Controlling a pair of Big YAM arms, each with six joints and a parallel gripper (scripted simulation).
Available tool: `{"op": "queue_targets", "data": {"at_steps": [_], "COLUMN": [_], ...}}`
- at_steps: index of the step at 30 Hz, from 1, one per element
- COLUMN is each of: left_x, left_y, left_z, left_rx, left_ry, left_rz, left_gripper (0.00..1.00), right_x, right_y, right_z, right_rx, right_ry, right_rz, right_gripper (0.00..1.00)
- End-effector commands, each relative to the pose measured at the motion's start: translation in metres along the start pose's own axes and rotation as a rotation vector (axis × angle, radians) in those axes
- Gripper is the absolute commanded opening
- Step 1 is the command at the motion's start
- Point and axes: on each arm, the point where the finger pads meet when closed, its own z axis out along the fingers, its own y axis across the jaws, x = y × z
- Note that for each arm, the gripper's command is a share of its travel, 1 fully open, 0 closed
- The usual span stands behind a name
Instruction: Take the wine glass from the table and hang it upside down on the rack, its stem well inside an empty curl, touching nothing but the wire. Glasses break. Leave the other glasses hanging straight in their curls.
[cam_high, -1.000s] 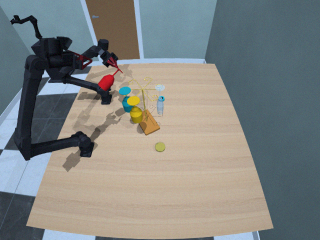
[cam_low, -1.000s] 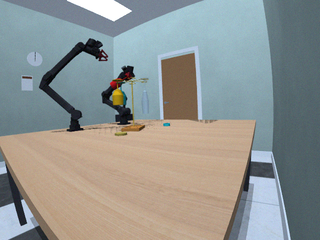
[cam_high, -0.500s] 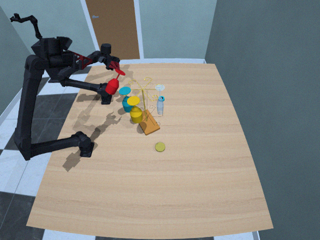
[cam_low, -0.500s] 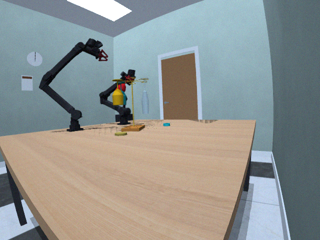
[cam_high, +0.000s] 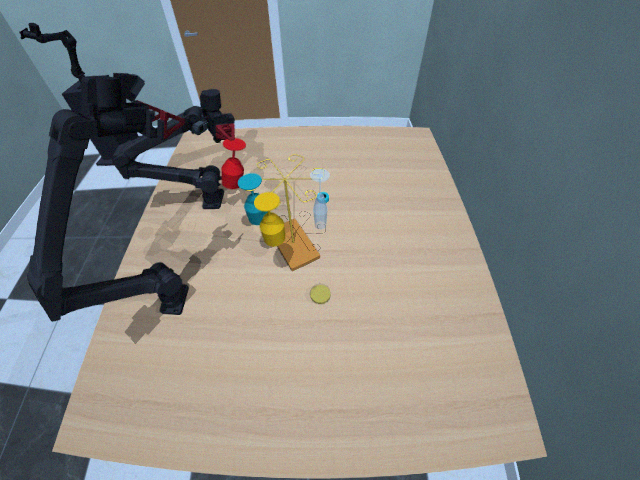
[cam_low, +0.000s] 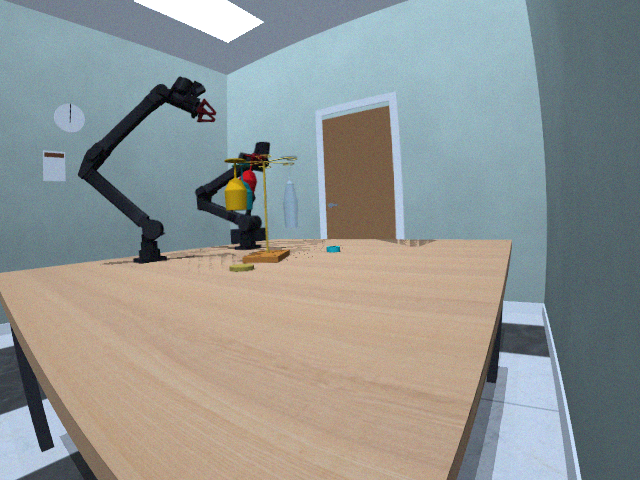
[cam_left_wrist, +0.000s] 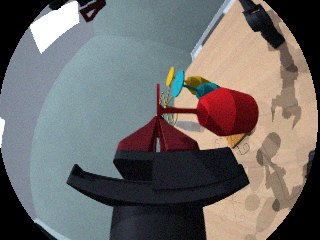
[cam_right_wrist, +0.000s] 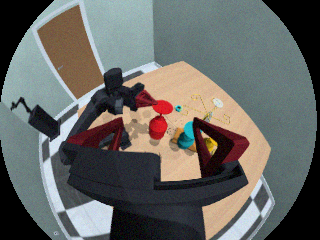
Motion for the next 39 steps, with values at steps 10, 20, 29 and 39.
{"op": "queue_targets", "data": {"at_steps": [10, 20, 29, 39], "left_x": [-0.003, -0.011, -0.018, -0.023], "left_y": [0.004, 0.014, 0.029, 0.031], "left_z": [-0.012, -0.002, 0.014, 0.013], "left_rx": [-0.039, -0.039, -0.055, -0.056], "left_ry": [-0.063, -0.096, -0.087, -0.086], "left_rz": [0.285, 0.278, 0.298, 0.296], "left_gripper": [0.00, 0.00, 0.00, 0.00], "right_x": [-0.012, -0.012, -0.012, -0.012], "right_y": [0.000, 0.000, 0.000, 0.000], "right_z": [-0.003, -0.003, -0.003, -0.003], "right_rx": [0.005, 0.005, 0.005, 0.005], "right_ry": [-0.021, -0.021, -0.021, -0.021], "right_rz": [-0.007, -0.007, -0.007, -0.007], "right_gripper": [1.00, 1.00, 1.00, 1.00]}}
